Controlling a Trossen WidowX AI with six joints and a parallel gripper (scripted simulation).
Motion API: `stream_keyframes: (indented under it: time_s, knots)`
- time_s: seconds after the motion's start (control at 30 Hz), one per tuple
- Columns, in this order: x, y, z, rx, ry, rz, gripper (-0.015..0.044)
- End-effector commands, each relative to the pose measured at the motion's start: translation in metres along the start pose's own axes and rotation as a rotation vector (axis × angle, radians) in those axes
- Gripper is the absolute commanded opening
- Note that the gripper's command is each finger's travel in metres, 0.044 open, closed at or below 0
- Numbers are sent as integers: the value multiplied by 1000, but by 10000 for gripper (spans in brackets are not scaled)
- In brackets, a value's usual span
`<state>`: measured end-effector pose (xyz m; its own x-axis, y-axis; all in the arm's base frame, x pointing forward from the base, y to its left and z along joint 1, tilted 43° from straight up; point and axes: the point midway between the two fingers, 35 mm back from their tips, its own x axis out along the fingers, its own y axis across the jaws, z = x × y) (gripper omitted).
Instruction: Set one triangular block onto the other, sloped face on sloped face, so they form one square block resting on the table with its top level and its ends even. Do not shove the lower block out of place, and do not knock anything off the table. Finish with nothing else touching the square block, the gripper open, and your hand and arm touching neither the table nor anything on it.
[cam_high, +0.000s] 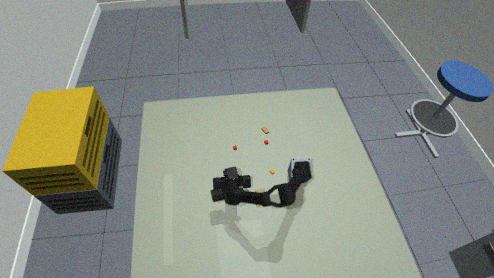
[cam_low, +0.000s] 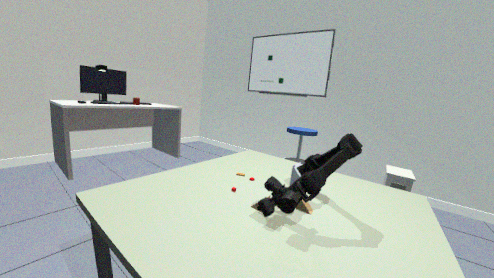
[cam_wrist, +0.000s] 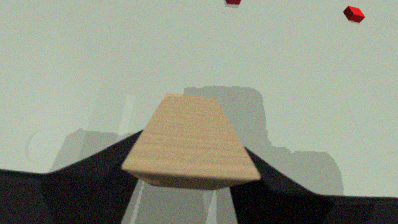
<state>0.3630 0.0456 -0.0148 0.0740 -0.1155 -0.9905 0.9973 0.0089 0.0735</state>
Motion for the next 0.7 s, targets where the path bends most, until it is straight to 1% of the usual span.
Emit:
stream_keyframes:
  time_s: [0.0, 0.2, 0.37, 0.5, 0.67]
  knots:
    - [0, 0, 1, -4, -4, 2, 171]
    - [0, 0, 1, -4, -4, 2, 131]
    - [-1, 0, 2, -1, -1, 1, 0]
    - [-1, 0, 3, 1, 13, 1, 0]
    - [-2, 0, 12, 2, 143, 1, 0]
